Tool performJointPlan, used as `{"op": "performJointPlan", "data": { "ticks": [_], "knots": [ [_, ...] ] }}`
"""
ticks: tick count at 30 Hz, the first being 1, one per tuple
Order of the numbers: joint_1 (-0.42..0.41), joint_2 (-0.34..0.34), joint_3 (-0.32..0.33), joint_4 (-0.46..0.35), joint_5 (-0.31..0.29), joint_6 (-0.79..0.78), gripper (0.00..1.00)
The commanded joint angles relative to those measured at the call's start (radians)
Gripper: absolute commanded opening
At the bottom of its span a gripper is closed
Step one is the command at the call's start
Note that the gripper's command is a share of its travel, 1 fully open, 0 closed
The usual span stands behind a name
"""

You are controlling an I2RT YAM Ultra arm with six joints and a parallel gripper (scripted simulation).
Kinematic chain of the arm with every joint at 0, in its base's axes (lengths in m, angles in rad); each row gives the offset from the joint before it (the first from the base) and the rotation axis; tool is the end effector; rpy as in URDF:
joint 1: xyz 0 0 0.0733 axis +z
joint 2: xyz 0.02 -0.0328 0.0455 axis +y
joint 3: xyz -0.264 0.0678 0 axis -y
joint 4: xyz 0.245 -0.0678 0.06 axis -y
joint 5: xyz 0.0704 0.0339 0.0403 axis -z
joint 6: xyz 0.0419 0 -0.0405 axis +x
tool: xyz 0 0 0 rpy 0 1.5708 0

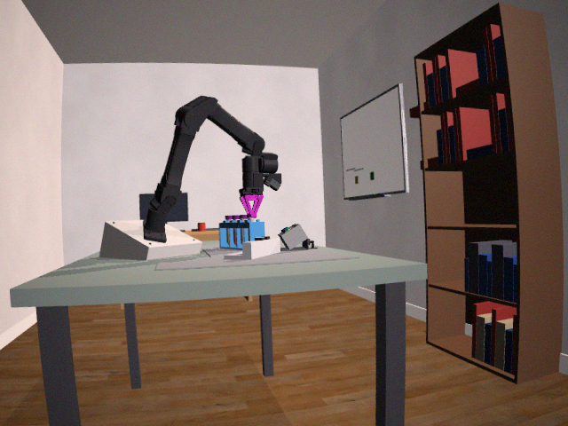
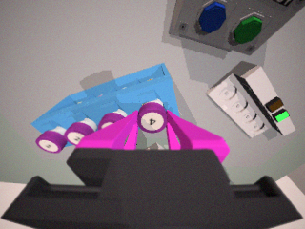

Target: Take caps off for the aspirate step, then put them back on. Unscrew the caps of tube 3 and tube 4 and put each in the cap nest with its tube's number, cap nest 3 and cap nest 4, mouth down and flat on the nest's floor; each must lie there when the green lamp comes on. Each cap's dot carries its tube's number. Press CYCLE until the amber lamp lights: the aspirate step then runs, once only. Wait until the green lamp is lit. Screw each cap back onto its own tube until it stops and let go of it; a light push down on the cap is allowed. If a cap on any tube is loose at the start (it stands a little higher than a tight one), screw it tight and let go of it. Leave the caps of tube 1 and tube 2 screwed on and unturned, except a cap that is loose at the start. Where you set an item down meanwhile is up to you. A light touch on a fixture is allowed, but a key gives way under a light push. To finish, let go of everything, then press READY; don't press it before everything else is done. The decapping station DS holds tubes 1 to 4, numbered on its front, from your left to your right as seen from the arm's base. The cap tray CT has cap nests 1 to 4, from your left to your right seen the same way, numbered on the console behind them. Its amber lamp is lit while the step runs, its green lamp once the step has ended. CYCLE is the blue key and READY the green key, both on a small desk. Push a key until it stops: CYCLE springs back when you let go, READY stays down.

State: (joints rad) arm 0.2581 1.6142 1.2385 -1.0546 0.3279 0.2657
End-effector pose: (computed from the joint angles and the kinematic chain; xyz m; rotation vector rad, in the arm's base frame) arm 0.2899 0.0637 0.2395 0.0447 2.8939 -0.4097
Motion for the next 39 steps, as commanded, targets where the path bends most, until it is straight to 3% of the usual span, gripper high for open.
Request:
{"op": "performJointPlan", "data": {
  "ticks": [1, 6, 7, 19, 39],
  "knots": [
    [0.001, -0.004, 0.002, 0.007, -0.003, 0.129, 0.0],
    [0.002, -0.004, 0.002, 0.007, -0.003, 0.129, 0.0],
    [0.002, -0.004, 0.002, 0.007, -0.003, 0.129, 0.49],
    [0.002, -0.004, 0.002, 0.007, -0.003, 0.129, 0.49],
    [0.002, -0.006, 0.004, 0.003, -0.003, -0.591, 0.49]
  ]
}}
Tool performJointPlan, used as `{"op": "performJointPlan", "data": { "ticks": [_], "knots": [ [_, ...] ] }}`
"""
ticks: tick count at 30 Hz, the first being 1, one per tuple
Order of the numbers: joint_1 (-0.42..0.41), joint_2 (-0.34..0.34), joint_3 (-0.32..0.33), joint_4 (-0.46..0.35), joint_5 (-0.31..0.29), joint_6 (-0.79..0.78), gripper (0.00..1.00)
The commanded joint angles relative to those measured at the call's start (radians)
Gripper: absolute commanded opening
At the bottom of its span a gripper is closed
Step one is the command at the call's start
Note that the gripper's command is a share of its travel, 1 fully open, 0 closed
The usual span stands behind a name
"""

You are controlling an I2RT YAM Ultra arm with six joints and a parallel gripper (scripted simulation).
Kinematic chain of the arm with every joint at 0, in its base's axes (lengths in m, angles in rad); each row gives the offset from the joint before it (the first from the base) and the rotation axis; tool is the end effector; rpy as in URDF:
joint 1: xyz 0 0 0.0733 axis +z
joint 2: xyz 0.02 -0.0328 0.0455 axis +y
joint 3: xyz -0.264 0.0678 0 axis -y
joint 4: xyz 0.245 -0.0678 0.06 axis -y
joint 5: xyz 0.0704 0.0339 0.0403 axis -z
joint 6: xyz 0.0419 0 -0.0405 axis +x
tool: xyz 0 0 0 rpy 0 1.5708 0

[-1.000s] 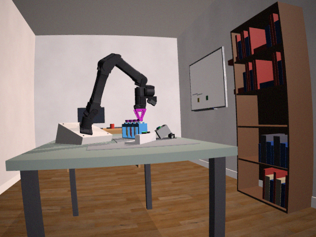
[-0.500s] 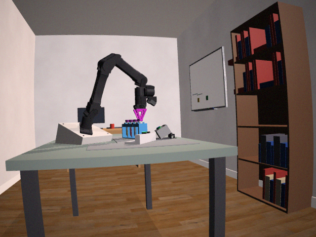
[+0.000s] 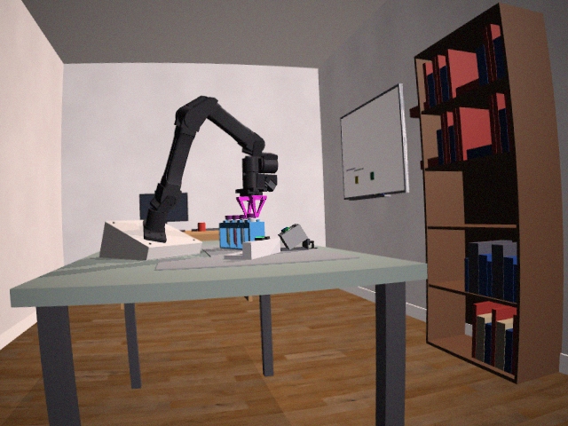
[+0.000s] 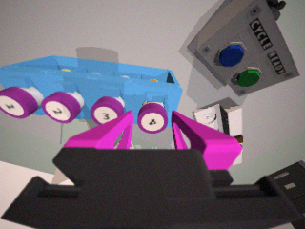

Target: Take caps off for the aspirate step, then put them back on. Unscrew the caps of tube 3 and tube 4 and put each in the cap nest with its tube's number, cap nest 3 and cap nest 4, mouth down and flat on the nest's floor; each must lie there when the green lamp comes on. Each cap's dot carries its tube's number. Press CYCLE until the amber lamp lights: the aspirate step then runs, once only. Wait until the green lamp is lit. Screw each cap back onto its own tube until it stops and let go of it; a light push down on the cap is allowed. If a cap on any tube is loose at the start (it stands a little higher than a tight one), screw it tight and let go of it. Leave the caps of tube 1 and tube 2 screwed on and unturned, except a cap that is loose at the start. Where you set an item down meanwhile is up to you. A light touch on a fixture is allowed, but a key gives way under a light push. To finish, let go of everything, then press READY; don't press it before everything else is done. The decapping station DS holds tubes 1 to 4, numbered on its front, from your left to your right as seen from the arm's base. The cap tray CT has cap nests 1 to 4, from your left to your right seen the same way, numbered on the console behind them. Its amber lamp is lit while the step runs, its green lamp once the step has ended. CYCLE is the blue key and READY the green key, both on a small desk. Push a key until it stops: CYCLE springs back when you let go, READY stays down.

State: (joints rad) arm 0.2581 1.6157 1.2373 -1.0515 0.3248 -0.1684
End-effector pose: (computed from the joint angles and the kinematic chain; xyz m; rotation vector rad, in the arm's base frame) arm 0.2902 0.0639 0.2387 -0.5910 2.8906 -0.4736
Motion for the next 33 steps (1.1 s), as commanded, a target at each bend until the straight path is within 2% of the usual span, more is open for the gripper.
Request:
{"op": "performJointPlan", "data": {
  "ticks": [1, 11, 12, 27, 33],
  "knots": [
    [0.002, -0.008, 0.005, 0.0, 0.0, -0.197, 0.49],
    [0.0, -0.012, 0.003, -0.001, -0.001, -0.224, 0.49],
    [0.0, -0.012, 0.003, -0.001, -0.001, -0.224, 0.0],
    [0.0, -0.012, 0.003, -0.001, -0.001, -0.191, 0.0],
    [-0.001, -0.011, 0.002, 0.001, -0.001, 0.009, 0.0]
  ]
}}
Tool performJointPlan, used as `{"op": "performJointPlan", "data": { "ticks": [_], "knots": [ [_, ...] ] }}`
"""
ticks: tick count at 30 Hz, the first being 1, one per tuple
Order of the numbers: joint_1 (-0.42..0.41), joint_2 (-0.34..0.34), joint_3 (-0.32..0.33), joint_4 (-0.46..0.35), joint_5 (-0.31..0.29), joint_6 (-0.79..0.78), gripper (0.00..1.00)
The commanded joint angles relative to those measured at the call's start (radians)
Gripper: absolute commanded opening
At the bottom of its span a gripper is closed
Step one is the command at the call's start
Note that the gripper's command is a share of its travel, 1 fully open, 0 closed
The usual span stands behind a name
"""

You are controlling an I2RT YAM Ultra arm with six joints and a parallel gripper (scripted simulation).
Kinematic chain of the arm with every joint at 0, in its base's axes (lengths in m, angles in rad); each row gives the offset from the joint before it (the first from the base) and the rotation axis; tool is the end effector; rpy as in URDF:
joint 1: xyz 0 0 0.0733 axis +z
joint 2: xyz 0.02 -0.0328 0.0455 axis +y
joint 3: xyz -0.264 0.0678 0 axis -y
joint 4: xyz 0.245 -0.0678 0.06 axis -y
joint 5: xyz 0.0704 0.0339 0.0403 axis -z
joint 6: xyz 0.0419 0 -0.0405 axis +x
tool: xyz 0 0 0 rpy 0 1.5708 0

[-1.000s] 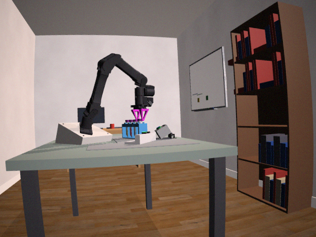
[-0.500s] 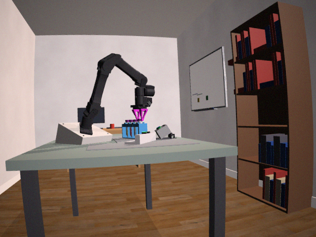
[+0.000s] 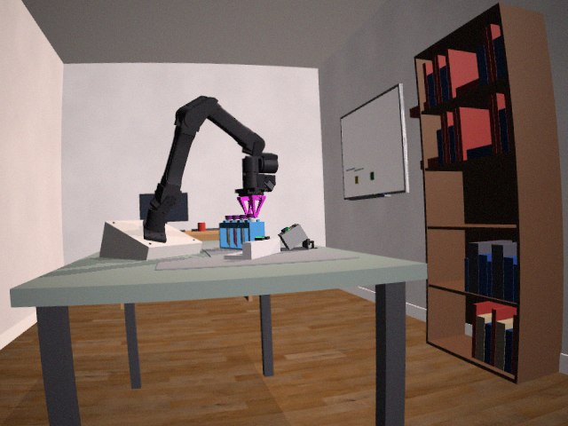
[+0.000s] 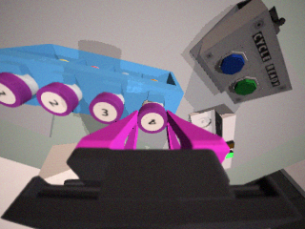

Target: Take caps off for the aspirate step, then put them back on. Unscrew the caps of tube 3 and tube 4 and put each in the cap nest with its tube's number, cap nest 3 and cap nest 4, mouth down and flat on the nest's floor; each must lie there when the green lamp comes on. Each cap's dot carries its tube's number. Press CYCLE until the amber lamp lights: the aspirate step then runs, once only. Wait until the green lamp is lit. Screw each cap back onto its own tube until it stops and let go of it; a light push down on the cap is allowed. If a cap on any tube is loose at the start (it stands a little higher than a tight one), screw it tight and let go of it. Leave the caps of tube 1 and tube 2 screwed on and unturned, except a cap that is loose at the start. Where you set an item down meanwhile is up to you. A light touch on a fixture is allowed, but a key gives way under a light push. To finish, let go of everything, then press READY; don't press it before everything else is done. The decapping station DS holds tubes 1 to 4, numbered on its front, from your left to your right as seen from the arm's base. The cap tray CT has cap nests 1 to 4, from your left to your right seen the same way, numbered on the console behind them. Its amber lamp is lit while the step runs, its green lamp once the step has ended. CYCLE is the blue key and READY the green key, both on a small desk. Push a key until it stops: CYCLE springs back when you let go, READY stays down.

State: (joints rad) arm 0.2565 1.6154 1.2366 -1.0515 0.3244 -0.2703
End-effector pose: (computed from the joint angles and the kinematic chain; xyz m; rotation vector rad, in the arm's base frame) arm 0.2902 0.0634 0.2386 -0.7391 2.8719 -0.4867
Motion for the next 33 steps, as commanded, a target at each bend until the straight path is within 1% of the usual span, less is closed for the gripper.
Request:
{"op": "performJointPlan", "data": {
  "ticks": [1, 9, 11, 18, 24, 25, 33],
  "knots": [
    [0.001, -0.011, 0.002, 0.001, 0.0, 0.144, 0.0],
    [0.0, -0.011, 0.001, 0.003, 0.0, 0.41, 0.0],
    [0.0, -0.011, 0.001, 0.003, 0.0, 0.41, 0.0],
    [0.0, -0.01, 0.0, 0.004, 0.0, 0.643, 0.0],
    [0.0, -0.01, 0.0, 0.004, 0.0, 0.662, 0.0],
    [0.0, -0.01, 0.0, 0.004, 0.0, 0.662, 0.49],
    [0.0, -0.01, 0.0, 0.004, 0.0, 0.662, 0.49]
  ]
}}
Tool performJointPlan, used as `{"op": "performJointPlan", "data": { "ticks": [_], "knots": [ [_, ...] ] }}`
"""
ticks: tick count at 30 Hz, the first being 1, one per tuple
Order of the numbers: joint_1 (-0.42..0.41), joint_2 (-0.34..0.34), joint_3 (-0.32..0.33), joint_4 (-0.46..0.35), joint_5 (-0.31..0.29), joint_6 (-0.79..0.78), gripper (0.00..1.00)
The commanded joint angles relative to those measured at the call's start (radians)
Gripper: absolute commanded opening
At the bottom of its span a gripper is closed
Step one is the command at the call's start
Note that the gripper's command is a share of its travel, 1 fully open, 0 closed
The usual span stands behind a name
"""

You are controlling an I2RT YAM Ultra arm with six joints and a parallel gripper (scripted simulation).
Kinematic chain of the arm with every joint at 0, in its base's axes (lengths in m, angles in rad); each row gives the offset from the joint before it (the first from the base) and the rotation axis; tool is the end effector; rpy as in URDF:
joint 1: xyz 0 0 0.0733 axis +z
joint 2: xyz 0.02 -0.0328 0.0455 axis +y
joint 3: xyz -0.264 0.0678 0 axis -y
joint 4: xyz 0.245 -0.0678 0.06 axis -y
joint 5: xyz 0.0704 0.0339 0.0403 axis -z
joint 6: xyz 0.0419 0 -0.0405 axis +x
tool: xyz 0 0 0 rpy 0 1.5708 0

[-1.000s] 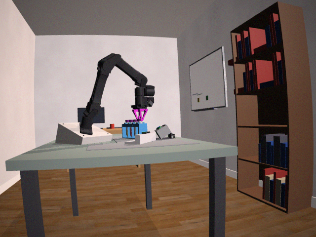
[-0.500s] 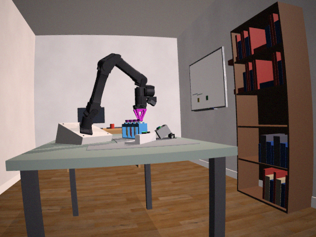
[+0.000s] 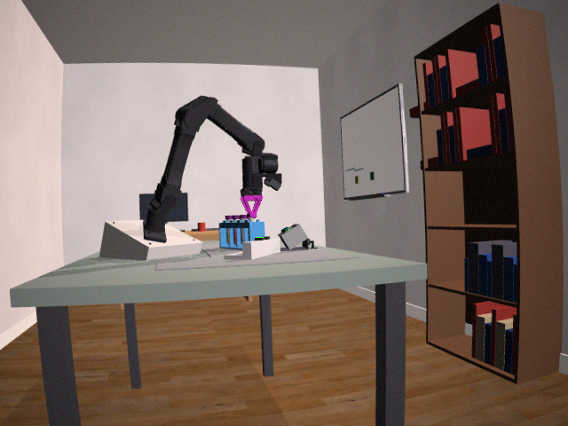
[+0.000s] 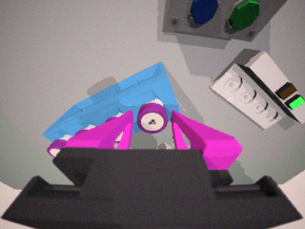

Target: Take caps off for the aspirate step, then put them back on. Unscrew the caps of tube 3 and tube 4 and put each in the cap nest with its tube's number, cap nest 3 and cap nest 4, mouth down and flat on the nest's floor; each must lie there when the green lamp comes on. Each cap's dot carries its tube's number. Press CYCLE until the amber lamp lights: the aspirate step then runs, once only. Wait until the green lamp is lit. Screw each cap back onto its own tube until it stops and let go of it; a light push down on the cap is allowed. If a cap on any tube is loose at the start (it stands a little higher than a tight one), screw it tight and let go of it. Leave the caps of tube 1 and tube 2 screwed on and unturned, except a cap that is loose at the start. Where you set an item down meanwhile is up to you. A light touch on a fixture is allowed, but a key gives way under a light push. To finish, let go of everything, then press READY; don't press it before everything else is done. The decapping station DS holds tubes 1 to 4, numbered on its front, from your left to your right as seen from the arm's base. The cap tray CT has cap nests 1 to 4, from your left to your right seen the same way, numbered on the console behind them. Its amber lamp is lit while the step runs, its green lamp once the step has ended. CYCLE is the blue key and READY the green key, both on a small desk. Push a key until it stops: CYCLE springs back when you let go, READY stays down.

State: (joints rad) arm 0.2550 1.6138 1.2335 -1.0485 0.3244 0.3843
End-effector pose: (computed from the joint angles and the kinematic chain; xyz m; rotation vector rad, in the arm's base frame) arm 0.2900 0.0629 0.2383 0.2196 2.8731 -0.3832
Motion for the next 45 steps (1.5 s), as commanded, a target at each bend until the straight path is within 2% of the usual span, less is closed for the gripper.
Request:
{"op": "performJointPlan", "data": {
  "ticks": [1, 4, 10, 12, 26, 32, 33, 45],
  "knots": [
    [0.002, -0.009, 0.003, 0.001, 0.0, 0.007, 0.49],
    [0.002, -0.009, 0.003, 0.001, 0.0, 0.007, 0.49],
    [0.003, -0.01, 0.006, -0.003, 0.0, -0.231, 0.49],
    [0.003, -0.01, 0.006, -0.003, 0.0, -0.231, 0.49],
    [0.003, -0.01, 0.006, -0.004, 0.0, -0.777, 0.49],
    [0.003, -0.01, 0.008, -0.005, 0.0, -0.777, 0.49],
    [0.003, -0.01, 0.008, -0.005, 0.0, -0.777, 0.0],
    [0.003, -0.01, 0.008, -0.005, 0.0, -0.777, 0.0]
  ]
}}
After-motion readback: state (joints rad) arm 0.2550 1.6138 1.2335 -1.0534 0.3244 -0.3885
